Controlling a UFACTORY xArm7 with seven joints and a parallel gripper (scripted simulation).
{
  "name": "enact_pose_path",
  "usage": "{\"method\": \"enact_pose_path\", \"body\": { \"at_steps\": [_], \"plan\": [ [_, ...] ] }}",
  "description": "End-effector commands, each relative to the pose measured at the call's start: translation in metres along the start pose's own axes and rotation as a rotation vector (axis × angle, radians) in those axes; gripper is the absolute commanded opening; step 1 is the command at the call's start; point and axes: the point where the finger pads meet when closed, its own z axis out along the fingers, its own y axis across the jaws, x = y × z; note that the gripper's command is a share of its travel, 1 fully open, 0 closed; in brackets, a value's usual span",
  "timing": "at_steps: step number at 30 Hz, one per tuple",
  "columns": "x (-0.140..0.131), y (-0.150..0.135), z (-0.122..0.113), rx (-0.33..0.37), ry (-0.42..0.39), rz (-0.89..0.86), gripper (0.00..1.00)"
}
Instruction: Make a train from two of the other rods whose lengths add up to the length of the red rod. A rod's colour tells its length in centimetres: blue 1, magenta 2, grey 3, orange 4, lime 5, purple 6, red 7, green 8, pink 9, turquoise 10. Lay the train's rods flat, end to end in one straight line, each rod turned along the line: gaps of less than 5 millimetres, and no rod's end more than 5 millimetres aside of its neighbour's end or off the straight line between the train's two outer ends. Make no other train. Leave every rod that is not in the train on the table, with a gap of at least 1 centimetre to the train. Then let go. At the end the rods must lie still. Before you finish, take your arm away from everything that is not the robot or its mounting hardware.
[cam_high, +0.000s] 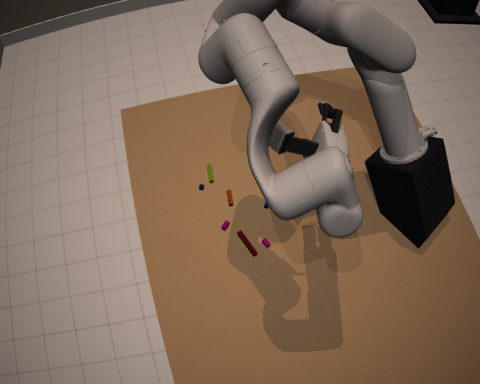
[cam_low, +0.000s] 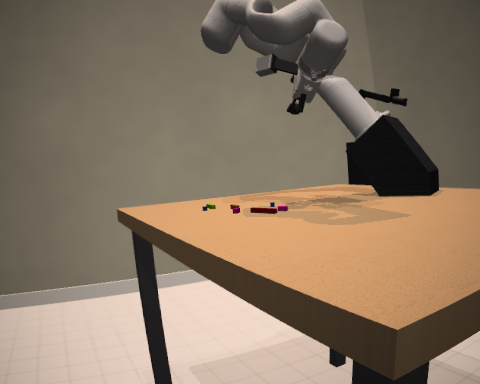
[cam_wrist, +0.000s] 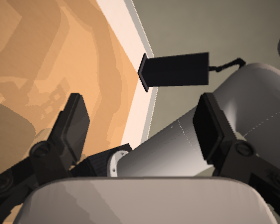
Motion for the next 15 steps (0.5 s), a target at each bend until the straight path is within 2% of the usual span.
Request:
{"method": "enact_pose_path", "body": {
  "at_steps": [1, 8, 15],
  "plan": [
    [0.0, 0.0, -0.001, 0.003, 0.0, 0.001, 1.0],
    [-0.001, -0.008, -0.001, 0.031, -0.019, -0.038, 1.0],
    [-0.005, -0.048, -0.002, 0.165, -0.089, -0.213, 1.0]
  ]
}}
